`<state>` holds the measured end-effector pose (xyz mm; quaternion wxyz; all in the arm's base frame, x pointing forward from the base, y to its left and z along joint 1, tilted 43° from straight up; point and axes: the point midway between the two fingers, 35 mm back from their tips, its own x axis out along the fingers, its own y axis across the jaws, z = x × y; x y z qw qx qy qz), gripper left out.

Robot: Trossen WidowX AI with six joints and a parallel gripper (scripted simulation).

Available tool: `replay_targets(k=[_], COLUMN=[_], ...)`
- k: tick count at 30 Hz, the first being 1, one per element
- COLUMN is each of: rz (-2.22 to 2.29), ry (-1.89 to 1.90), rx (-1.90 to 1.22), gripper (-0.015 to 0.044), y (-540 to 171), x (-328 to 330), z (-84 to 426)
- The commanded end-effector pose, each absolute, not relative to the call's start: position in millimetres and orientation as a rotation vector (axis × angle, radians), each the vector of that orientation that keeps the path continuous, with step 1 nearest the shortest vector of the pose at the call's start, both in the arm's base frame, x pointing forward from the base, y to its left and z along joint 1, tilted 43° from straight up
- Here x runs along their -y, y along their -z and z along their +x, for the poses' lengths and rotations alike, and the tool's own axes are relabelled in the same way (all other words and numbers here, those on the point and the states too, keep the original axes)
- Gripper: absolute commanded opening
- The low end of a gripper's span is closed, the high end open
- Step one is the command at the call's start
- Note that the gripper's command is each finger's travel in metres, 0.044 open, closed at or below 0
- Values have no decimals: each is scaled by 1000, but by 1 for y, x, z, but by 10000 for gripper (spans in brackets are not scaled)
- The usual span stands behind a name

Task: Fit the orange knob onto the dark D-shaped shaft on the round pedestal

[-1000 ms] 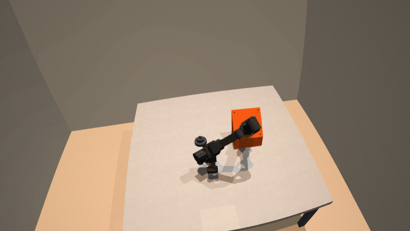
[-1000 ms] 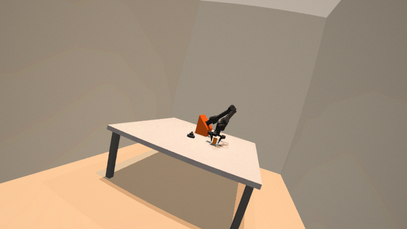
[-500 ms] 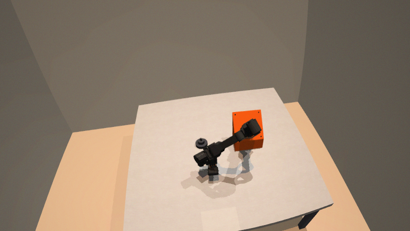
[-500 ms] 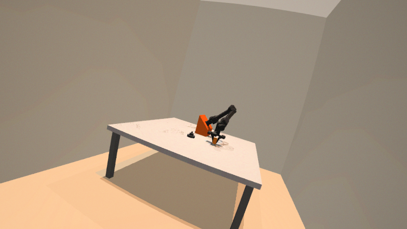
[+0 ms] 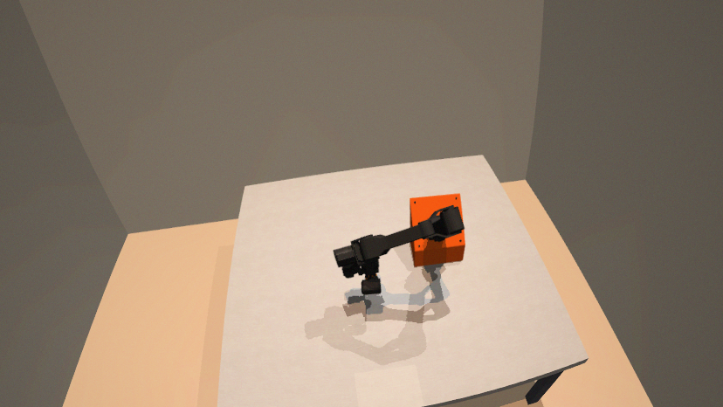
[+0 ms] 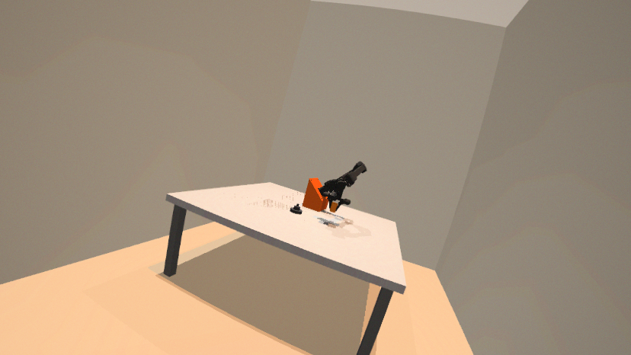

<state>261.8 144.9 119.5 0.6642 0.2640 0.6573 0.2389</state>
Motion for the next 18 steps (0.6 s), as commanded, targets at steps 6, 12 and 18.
replay_targets(k=[6,12,18], rz=[610,611,608], ry=[-556,-557,-553], rx=[-1466,-1465,-1465], gripper=[0,0,0], y=[-164,-167,-158], x=[-105,-102,-96], z=[251,250,259])
